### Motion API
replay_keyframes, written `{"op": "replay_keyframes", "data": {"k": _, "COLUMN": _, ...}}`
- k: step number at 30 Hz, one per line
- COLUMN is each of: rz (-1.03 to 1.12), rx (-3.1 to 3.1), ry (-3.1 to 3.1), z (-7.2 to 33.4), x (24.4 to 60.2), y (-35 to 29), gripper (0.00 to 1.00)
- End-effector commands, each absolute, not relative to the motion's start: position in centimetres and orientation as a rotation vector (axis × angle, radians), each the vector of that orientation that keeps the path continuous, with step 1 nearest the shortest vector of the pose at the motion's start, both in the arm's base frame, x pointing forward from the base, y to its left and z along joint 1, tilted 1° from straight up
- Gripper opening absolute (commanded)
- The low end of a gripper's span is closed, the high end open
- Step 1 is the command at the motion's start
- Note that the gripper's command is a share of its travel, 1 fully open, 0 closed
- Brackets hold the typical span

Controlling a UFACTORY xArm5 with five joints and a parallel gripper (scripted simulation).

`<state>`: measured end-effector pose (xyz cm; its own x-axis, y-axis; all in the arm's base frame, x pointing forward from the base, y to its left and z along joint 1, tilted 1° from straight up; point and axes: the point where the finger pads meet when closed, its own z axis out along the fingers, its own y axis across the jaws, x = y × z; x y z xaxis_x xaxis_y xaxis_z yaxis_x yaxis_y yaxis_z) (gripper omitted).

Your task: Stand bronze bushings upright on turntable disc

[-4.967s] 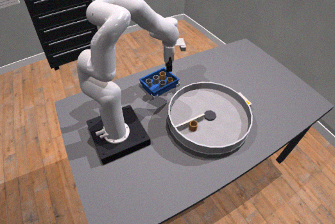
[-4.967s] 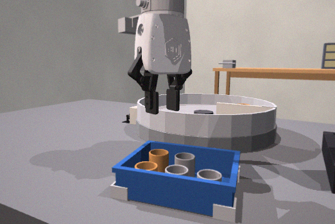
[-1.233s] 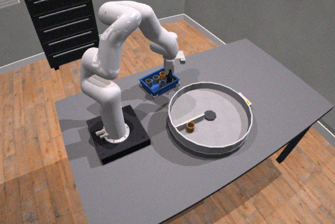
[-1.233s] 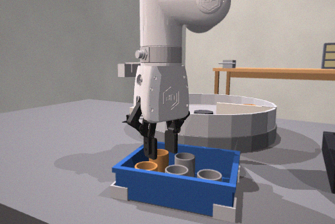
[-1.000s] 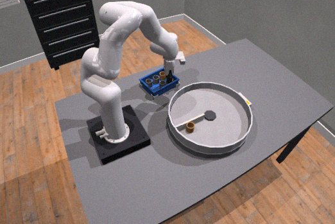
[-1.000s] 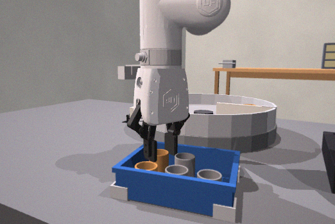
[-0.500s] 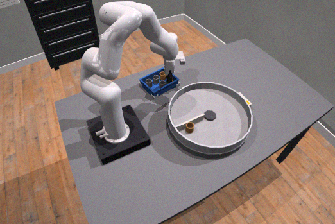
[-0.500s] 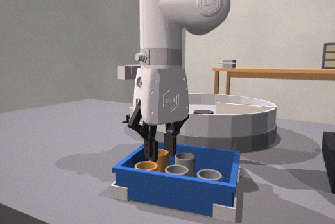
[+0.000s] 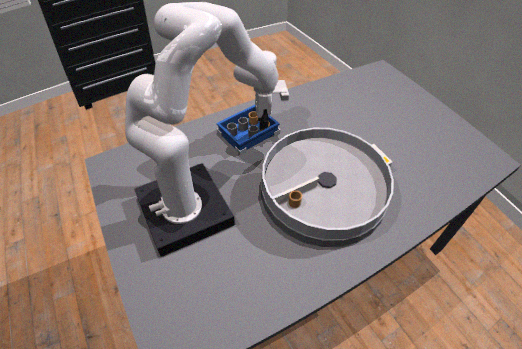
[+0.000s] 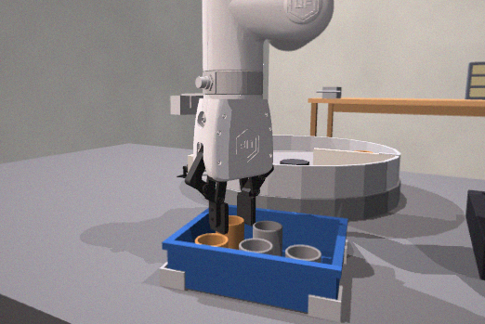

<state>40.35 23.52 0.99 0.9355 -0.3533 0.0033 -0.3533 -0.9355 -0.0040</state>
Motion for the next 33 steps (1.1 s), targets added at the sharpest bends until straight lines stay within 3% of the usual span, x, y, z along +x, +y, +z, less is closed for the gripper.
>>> {"op": "replay_keyframes", "data": {"k": 1, "rz": -0.01, "rx": -3.085, "ry": 0.563, "z": 1.1, "x": 40.45, "y": 23.58, "gripper": 0.0}}
{"op": "replay_keyframes", "data": {"k": 33, "rz": -0.01, "rx": -3.085, "ry": 0.563, "z": 2.0, "x": 40.44, "y": 23.58, "gripper": 0.0}}
